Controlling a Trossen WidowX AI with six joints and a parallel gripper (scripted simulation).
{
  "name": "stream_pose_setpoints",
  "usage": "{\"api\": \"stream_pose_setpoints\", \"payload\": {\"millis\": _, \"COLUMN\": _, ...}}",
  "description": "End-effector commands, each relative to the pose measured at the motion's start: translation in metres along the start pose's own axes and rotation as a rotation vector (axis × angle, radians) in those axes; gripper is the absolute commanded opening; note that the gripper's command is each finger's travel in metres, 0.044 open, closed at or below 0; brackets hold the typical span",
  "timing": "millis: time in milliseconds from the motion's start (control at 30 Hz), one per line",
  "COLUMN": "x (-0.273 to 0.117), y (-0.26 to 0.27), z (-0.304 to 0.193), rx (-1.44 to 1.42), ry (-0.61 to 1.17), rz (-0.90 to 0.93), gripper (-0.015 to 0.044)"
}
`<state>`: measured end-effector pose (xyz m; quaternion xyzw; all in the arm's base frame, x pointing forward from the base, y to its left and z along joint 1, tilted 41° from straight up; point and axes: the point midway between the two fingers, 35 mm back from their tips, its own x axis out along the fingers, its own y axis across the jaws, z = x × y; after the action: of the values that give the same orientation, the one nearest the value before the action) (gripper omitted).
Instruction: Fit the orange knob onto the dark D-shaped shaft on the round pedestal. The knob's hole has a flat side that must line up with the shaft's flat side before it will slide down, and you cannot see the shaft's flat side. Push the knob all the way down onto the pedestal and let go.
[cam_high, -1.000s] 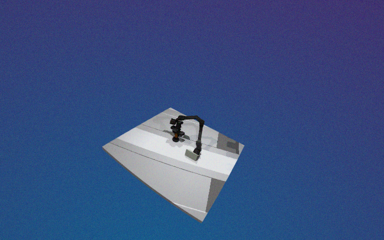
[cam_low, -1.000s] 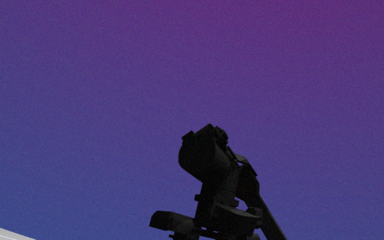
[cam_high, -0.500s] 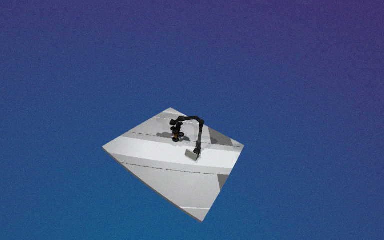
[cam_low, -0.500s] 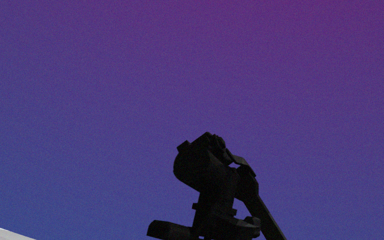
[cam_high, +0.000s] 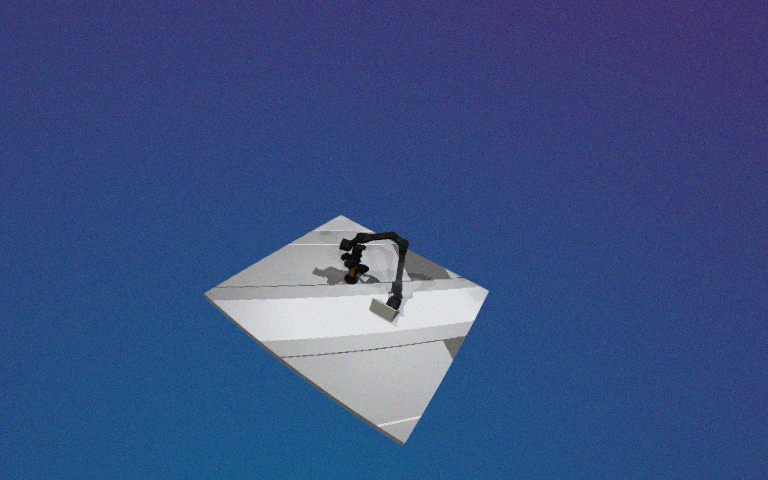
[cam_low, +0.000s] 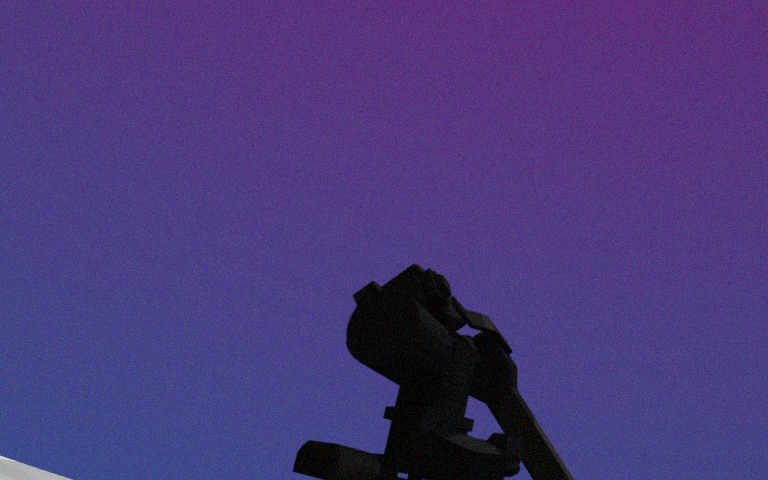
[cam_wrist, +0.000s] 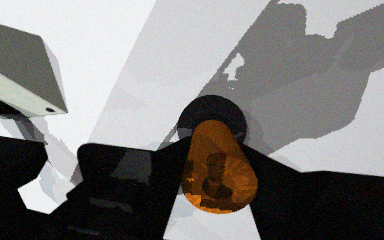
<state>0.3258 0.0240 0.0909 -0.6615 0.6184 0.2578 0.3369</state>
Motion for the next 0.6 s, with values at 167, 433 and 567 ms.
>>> {"api": "stream_pose_setpoints", "payload": {"millis": 167, "x": 0.000, "y": 0.000, "z": 0.000, "rx": 0.001, "ry": 0.000, "rz": 0.000, "gripper": 0.0368}}
{"api": "stream_pose_setpoints", "payload": {"millis": 433, "x": 0.000, "y": 0.000, "z": 0.000, "rx": 0.001, "ry": 0.000, "rz": 0.000, "gripper": 0.0440}}
{"api": "stream_pose_setpoints", "payload": {"millis": 567, "x": -0.020, "y": -0.002, "z": 0.001, "rx": -0.024, "ry": -0.003, "rz": -0.008, "gripper": 0.0440}}
